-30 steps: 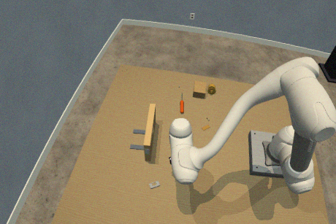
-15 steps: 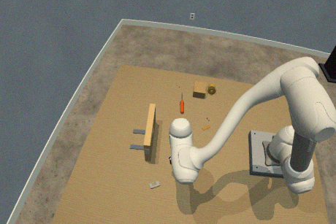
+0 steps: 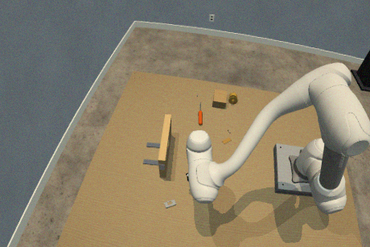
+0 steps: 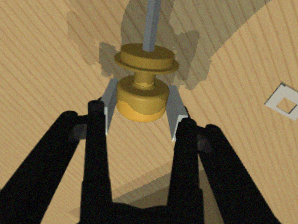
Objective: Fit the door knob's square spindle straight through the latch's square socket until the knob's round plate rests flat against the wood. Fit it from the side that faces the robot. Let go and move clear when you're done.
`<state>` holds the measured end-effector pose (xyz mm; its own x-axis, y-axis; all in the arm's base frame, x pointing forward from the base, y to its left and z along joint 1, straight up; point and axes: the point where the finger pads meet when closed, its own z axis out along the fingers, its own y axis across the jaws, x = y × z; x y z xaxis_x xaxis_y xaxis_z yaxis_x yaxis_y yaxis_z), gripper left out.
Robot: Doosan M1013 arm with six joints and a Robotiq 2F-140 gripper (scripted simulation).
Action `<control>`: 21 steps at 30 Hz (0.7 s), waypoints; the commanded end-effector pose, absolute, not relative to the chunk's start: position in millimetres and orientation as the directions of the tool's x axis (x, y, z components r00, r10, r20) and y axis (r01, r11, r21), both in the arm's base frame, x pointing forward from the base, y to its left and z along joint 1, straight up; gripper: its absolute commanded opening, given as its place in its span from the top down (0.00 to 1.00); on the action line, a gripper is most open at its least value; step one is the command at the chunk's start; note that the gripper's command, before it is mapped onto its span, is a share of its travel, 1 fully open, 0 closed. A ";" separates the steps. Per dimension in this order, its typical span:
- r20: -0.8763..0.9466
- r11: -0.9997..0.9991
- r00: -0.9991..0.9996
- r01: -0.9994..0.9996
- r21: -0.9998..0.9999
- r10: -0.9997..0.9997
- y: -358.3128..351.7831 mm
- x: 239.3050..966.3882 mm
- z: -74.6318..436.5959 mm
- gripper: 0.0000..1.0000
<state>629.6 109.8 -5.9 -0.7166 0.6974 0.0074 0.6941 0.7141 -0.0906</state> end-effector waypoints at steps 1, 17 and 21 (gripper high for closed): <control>0.008 0.714 -0.717 0.694 -0.090 0.697 109.8 629.5 -5.9 0.58; 0.008 0.714 -0.717 0.694 -0.090 0.697 109.8 629.7 19.1 0.58; 0.008 0.714 -0.717 0.694 -0.090 0.697 109.8 629.8 26.7 0.58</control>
<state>629.8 109.7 24.5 -0.7166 0.6974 0.0075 0.6941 0.7141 -0.0906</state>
